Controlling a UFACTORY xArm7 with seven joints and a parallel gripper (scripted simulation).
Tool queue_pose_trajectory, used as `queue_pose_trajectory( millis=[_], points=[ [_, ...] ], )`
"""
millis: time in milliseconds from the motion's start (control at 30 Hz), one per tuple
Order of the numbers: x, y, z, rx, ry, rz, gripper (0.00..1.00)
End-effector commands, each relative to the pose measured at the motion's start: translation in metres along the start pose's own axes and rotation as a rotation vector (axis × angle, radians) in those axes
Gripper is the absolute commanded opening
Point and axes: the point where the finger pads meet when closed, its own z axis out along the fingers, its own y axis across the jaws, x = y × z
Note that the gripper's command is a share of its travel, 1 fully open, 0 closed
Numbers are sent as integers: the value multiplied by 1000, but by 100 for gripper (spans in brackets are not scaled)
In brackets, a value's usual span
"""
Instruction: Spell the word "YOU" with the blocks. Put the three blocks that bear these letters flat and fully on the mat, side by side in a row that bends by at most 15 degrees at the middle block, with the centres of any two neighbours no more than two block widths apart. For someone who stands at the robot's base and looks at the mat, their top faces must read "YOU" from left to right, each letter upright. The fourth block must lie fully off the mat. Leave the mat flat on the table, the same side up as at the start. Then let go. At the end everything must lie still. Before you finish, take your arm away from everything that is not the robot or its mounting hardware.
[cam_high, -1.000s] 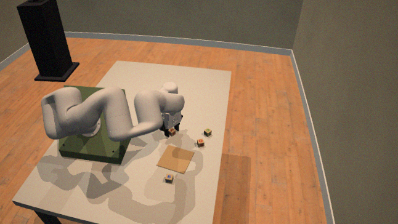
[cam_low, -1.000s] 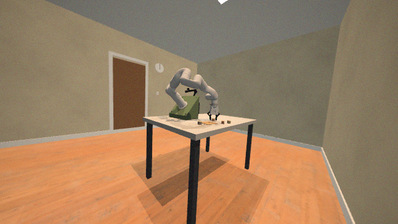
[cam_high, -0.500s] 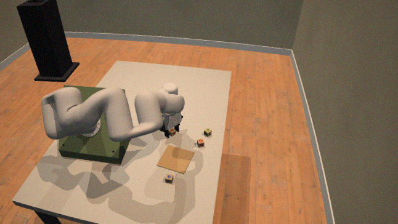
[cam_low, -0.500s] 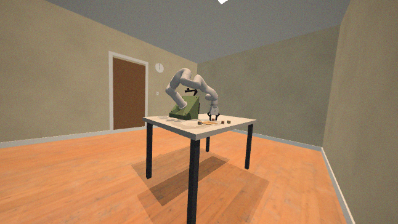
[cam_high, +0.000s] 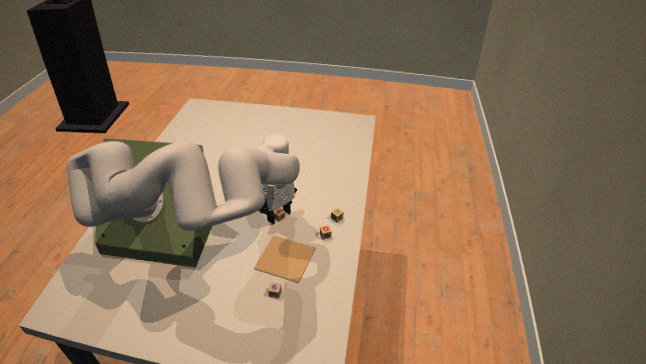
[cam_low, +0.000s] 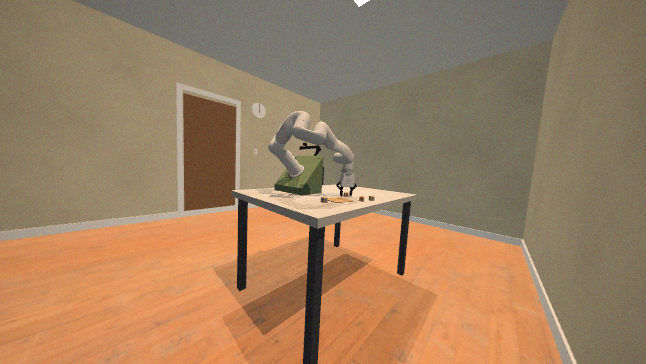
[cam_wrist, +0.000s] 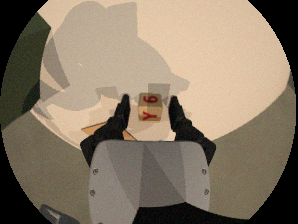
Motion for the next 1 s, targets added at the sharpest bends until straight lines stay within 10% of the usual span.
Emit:
queue_pose_trajectory(
  millis=[0, 267, 300, 833, 867, 967],
  points=[
    [0, 2, -2, -5, 0, 0, 69],
    [0, 2, -2, -5, 0, 0, 69],
    [0, 2, -2, -5, 0, 0, 47],
    [0, 2, -2, -5, 0, 0, 47],
    [0, 2, -2, -5, 0, 0, 27],
    [0, 2, -2, -5, 0, 0, 27]
  ],
)
